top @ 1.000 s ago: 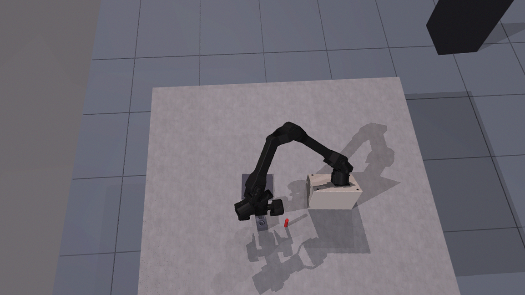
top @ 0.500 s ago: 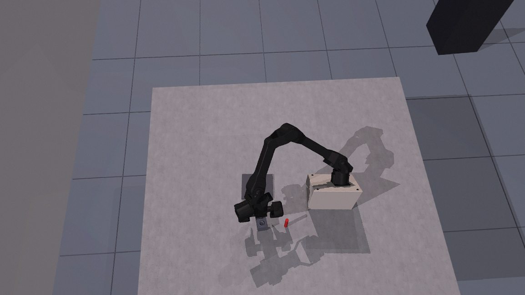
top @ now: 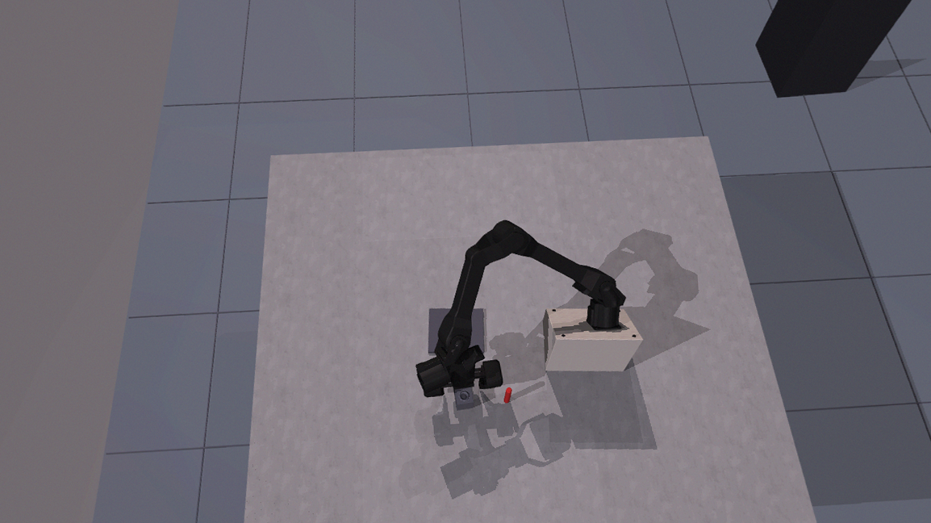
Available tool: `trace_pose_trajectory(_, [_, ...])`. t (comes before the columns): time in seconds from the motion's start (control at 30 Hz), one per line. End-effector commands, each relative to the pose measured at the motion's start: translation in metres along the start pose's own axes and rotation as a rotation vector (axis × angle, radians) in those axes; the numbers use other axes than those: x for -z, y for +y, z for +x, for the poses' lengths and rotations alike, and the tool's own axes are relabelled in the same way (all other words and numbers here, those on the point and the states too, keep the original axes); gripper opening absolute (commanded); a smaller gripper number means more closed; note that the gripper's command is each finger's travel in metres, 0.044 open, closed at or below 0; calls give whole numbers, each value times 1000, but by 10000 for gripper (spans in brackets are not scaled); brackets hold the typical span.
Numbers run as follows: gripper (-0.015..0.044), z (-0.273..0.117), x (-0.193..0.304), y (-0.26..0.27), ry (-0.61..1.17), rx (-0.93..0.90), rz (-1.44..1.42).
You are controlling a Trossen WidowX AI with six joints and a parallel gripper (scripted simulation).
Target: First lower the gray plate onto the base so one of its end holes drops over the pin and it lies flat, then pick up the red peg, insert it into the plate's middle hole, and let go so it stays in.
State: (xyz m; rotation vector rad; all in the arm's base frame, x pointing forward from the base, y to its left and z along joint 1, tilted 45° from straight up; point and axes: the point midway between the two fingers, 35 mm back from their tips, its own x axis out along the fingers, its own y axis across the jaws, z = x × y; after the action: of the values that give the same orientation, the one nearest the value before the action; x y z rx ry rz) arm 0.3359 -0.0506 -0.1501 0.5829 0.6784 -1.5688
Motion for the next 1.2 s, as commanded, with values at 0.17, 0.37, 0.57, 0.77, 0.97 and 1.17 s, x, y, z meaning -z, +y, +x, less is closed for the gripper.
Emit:
trace_pose_trajectory(0.17, [230,3,0,-1,-4,1,-6])
trace_pose_trajectory(0.37, [131,3,0,-1,-4,1,-6])
trace_pose_trajectory(0.57, [52,2,0,-1,-4,1,-6])
trace_pose_trajectory(0.77, [0,-13,0,1,-1,-1,-7])
trace_pose_trajectory(0.97, [0,-31,0,2,2,-2,-7])
trace_pose_trajectory(1.17, [0,-50,0,2,4,-2,-8])
